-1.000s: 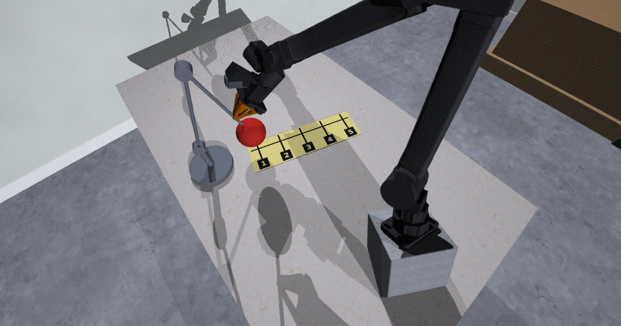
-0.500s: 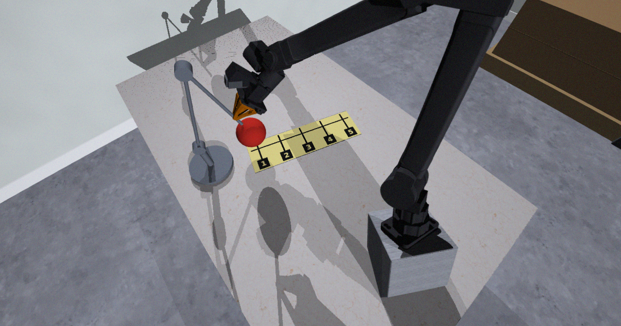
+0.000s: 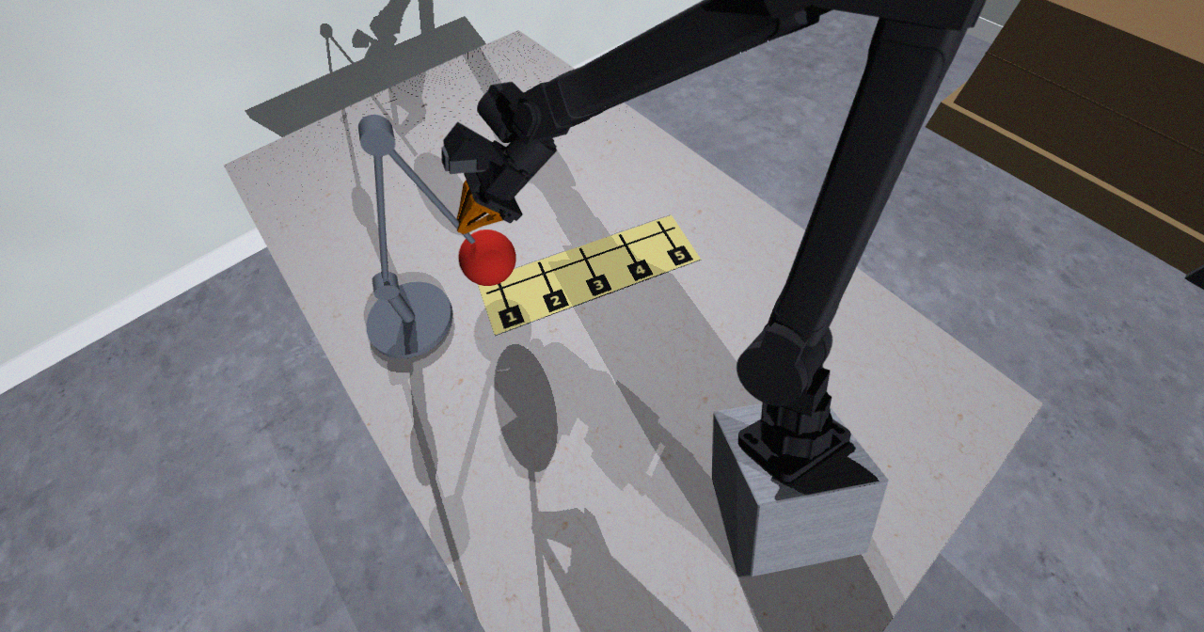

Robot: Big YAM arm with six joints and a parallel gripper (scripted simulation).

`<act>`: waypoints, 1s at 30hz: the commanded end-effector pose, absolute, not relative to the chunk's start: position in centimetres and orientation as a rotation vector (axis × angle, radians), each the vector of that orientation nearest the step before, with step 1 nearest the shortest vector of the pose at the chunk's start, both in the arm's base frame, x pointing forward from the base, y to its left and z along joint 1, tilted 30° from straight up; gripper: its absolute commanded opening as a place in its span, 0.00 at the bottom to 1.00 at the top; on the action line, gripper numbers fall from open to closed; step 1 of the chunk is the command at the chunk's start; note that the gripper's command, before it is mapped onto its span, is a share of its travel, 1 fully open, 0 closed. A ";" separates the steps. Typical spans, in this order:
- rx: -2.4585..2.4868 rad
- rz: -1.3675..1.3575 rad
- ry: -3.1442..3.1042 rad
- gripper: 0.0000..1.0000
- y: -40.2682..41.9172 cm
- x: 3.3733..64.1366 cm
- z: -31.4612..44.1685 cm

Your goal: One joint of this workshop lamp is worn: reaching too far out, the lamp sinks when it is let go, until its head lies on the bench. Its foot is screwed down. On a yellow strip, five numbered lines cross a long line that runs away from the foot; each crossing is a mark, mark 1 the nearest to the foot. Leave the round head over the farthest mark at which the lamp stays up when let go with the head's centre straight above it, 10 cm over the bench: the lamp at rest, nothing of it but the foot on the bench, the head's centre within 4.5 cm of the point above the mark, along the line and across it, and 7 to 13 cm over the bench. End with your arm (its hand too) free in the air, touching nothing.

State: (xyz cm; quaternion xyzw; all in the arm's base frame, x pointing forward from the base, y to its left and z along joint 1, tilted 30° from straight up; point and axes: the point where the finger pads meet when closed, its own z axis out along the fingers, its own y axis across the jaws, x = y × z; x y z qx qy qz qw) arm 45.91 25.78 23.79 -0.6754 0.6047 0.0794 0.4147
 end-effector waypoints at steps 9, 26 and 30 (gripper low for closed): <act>-1.688 0.135 1.561 0.00 24.0 49.5 22.6; -1.694 0.157 1.539 1.00 24.6 48.1 23.2; -1.698 0.169 1.527 1.00 24.9 47.4 23.5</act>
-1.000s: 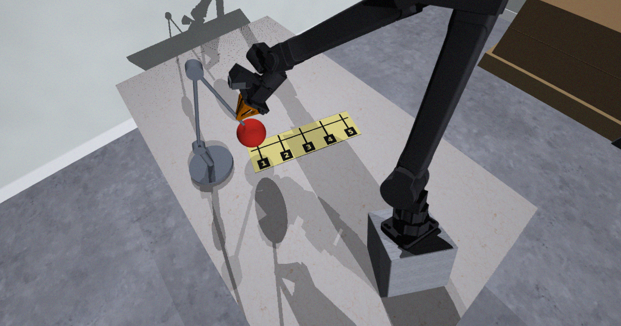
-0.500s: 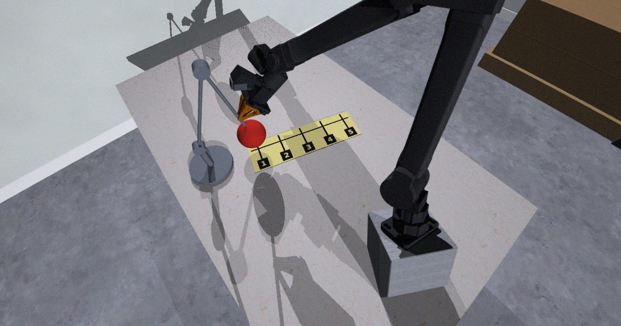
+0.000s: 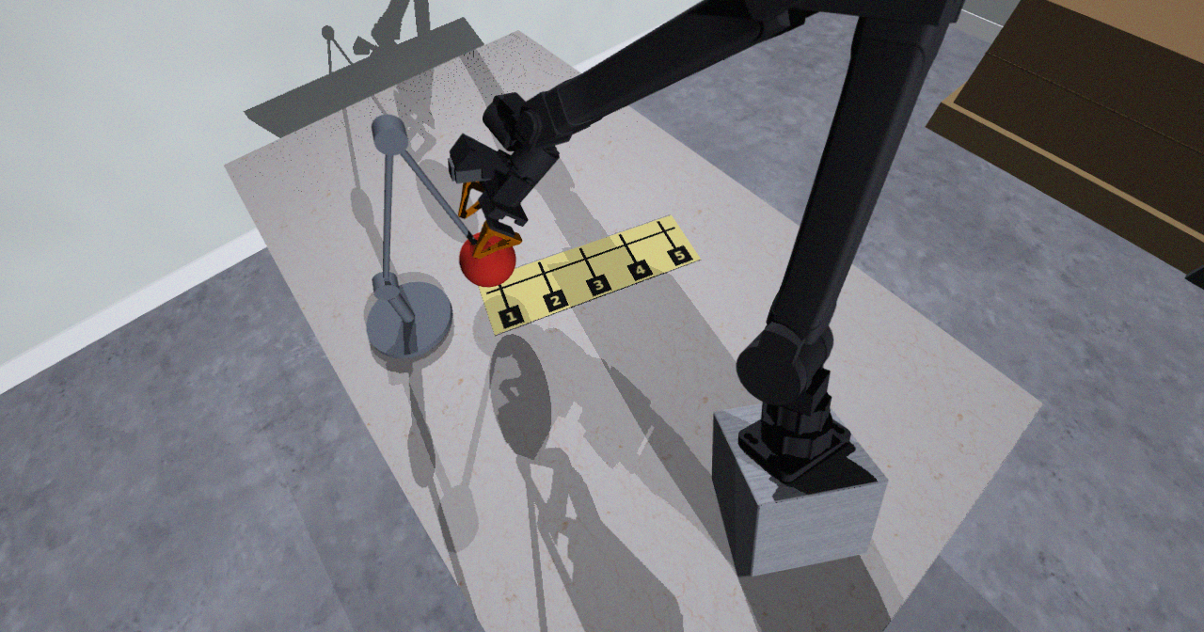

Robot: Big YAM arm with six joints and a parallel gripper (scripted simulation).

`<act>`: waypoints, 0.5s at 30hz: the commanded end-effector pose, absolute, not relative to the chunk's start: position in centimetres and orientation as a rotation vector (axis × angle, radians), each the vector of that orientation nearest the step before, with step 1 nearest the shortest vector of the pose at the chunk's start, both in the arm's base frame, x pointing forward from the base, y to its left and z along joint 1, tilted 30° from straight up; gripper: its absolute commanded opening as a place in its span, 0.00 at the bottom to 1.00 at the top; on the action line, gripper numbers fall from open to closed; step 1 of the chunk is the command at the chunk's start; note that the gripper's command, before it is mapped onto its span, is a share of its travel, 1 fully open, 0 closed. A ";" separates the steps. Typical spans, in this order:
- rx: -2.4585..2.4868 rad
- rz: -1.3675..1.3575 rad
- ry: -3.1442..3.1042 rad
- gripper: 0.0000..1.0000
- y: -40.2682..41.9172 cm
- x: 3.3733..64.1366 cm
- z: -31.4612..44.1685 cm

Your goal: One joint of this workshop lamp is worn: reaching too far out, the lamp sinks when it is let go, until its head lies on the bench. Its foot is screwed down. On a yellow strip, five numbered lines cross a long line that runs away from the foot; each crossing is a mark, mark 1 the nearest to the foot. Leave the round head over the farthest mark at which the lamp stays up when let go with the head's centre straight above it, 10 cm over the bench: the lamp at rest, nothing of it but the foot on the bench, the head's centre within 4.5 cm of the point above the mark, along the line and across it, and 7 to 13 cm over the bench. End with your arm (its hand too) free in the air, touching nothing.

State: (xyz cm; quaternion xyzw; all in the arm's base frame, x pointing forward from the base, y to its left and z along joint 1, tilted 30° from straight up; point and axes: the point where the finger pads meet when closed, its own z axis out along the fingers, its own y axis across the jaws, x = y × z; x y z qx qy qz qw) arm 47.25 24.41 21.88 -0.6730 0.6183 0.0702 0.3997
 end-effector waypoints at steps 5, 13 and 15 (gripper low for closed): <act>-1.701 0.182 1.515 1.00 25.2 46.6 23.7; -1.701 0.183 1.531 1.00 25.0 46.8 23.1; -1.701 0.183 1.535 1.00 24.9 46.9 22.9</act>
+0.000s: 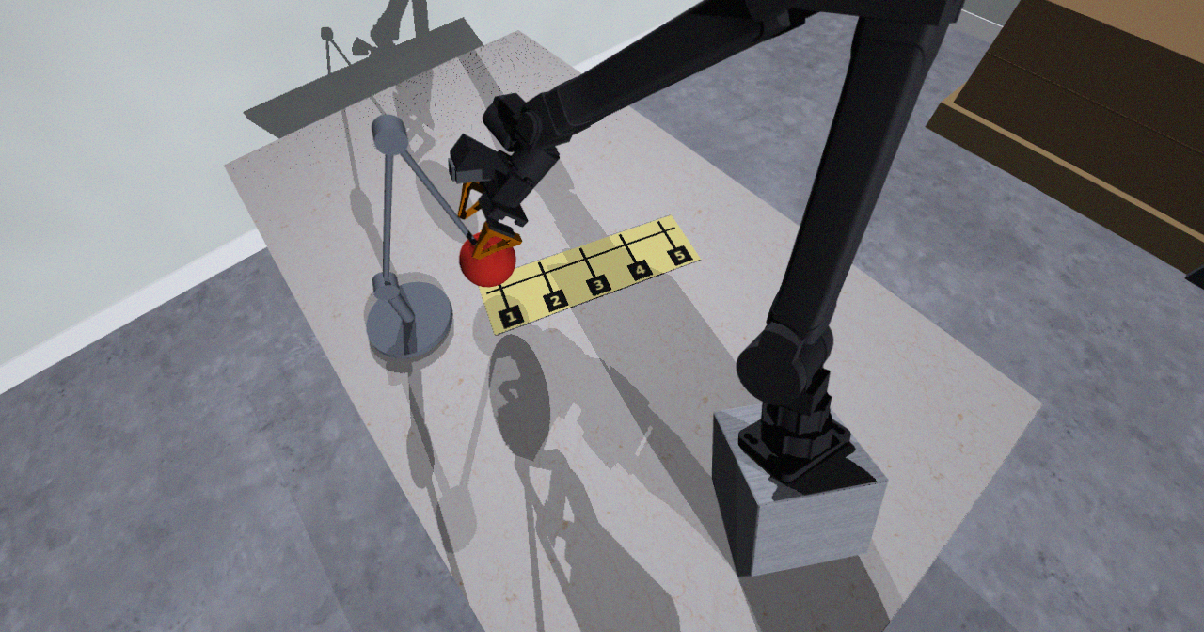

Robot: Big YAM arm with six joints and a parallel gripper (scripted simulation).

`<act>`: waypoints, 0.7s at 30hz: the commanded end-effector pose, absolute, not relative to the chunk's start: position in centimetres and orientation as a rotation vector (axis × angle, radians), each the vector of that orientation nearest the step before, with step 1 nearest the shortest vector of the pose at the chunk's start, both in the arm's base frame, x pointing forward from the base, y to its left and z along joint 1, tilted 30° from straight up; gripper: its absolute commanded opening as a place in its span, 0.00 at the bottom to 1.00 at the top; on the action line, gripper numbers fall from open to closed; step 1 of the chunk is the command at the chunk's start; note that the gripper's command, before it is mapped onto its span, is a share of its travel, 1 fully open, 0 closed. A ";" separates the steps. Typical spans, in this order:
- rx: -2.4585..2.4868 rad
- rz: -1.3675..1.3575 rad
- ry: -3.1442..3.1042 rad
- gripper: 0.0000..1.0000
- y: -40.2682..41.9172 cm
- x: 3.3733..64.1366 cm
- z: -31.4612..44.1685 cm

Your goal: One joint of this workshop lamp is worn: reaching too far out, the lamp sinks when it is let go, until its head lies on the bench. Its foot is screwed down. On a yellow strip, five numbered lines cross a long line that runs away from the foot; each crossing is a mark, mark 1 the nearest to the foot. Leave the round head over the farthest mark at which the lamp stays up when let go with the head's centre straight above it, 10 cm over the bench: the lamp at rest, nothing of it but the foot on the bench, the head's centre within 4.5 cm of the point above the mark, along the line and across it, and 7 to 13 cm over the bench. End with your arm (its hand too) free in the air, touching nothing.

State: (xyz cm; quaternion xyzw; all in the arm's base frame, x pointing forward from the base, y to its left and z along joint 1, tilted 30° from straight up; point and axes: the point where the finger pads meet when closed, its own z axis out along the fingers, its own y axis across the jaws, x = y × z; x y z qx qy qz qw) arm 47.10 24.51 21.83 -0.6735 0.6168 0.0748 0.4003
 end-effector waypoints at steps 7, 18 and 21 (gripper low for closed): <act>-1.701 0.184 1.549 1.00 24.6 47.2 22.4; -1.701 0.184 1.550 1.00 24.6 47.1 22.4; -1.701 0.184 1.550 1.00 24.6 47.1 22.4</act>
